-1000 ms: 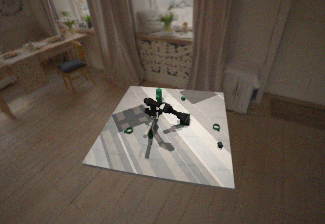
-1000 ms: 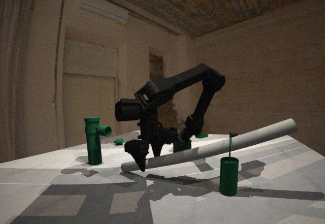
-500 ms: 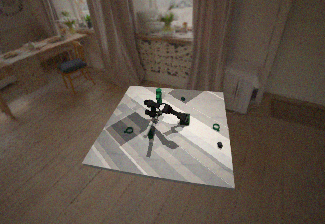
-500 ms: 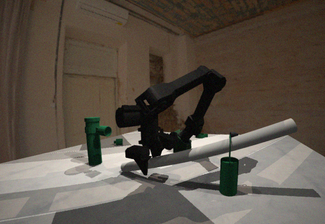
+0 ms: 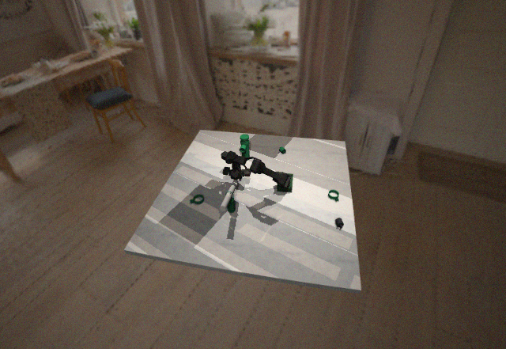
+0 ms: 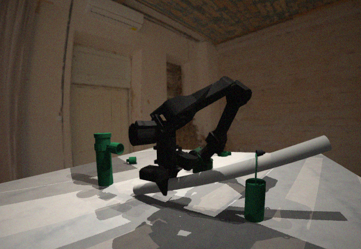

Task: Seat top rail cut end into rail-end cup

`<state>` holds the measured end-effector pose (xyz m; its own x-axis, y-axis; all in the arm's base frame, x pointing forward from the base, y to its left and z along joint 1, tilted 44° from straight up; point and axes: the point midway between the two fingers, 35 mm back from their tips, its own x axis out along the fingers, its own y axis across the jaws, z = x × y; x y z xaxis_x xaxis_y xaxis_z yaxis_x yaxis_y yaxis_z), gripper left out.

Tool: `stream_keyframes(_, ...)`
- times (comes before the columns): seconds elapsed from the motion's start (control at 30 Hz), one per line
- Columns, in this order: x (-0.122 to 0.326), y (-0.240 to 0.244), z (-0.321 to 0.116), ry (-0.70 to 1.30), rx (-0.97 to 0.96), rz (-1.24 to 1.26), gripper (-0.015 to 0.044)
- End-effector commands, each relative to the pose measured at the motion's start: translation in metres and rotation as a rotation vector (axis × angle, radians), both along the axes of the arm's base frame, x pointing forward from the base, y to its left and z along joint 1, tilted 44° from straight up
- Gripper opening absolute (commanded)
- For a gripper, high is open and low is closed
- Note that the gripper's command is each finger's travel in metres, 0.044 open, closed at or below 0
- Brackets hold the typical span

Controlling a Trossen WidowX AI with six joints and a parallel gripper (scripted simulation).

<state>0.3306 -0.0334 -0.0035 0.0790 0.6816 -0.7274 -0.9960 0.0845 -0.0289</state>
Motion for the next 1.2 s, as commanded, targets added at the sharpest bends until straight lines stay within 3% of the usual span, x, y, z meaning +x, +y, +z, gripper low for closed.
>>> stream_keyframes(0.0,0.001,0.0,0.0,-0.003,0.004,-0.002,0.0097)
stream_keyframes(0.13,0.0,-0.003,0.004,-0.003,0.003,-0.002,0.0)
stream_keyframes(0.63,-0.012,-0.096,0.033,0.034,-0.342,-0.015,0.0)
stream_keyframes(1.17,-0.011,-0.09,0.031,0.038,-0.321,-0.014,0.0)
